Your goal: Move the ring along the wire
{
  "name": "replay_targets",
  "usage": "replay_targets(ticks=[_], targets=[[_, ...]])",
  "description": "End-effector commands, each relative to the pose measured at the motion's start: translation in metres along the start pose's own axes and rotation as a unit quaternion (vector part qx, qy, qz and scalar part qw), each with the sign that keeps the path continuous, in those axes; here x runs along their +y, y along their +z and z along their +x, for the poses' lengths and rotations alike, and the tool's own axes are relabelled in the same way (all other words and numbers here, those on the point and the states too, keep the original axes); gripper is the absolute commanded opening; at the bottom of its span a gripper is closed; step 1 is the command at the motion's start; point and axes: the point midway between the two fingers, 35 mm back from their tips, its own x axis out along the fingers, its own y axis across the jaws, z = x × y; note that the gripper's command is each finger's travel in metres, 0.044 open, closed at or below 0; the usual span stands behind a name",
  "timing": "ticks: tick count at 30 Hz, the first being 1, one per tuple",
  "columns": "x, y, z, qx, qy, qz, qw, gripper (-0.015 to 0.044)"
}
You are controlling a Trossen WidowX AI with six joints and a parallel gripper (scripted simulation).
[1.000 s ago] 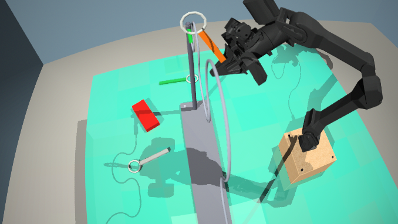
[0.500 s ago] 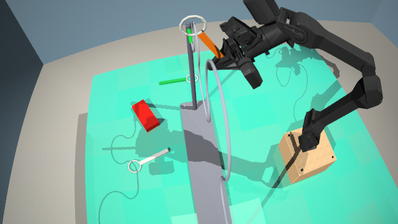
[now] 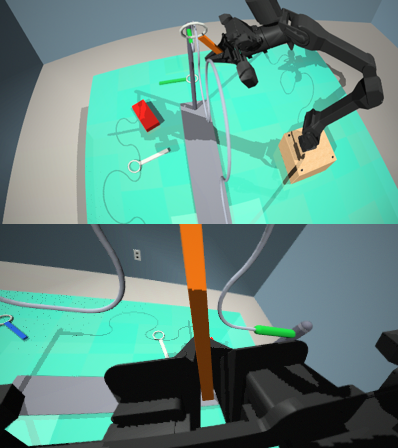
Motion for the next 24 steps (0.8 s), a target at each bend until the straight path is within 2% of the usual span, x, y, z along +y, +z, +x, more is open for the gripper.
replay_targets(ticks=[1, 24], targets=[[-0.004, 0.002, -0.004, -0.002, -0.023, -0.038, 0.999, -0.0150], [-0.032, 0.010, -0.009, 0.005, -0.136, -0.240, 0.961, -0.0150]])
